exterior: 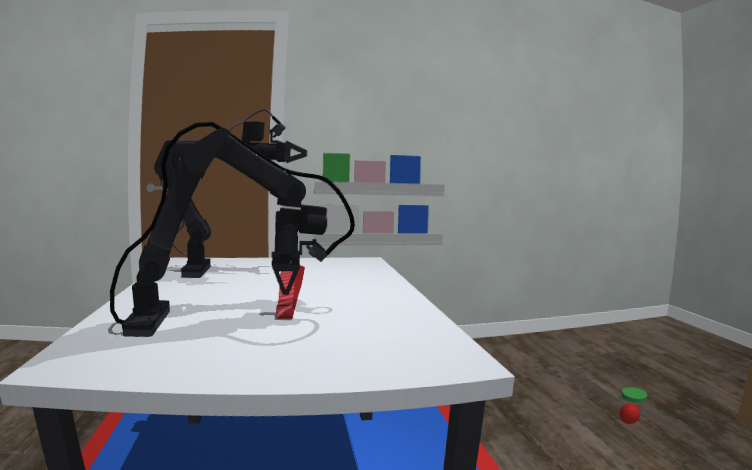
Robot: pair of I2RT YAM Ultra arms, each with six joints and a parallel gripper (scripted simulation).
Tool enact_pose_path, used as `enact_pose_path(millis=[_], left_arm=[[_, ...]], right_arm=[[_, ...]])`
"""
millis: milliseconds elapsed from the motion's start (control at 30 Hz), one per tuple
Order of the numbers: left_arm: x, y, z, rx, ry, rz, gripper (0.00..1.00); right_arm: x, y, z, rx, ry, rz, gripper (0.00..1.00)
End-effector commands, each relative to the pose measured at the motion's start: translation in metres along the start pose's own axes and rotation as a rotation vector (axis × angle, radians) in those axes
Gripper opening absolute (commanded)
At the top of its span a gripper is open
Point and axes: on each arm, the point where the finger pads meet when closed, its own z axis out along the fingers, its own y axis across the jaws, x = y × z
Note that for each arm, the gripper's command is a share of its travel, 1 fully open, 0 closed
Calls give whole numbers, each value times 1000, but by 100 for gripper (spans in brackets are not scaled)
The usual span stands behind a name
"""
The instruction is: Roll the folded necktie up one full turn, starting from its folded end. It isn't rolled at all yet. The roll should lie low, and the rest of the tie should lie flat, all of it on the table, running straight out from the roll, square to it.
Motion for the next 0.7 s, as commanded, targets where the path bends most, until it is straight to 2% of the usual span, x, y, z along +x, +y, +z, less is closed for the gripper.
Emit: enact_pose_path(millis=[0, 200, 667], left_arm=[[-20, 2, -5, 0, -45, -13, 100], [-20, 2, -5, 0, -45, -13, 100], [-20, 2, -5, 0, -45, -13, 100]], right_arm=[[-7, -2, -11, -59, -50, 12, 21], [-7, -2, -12, -108, -50, 11, 21], [-7, -2, -12, -108, -50, 11, 21]])
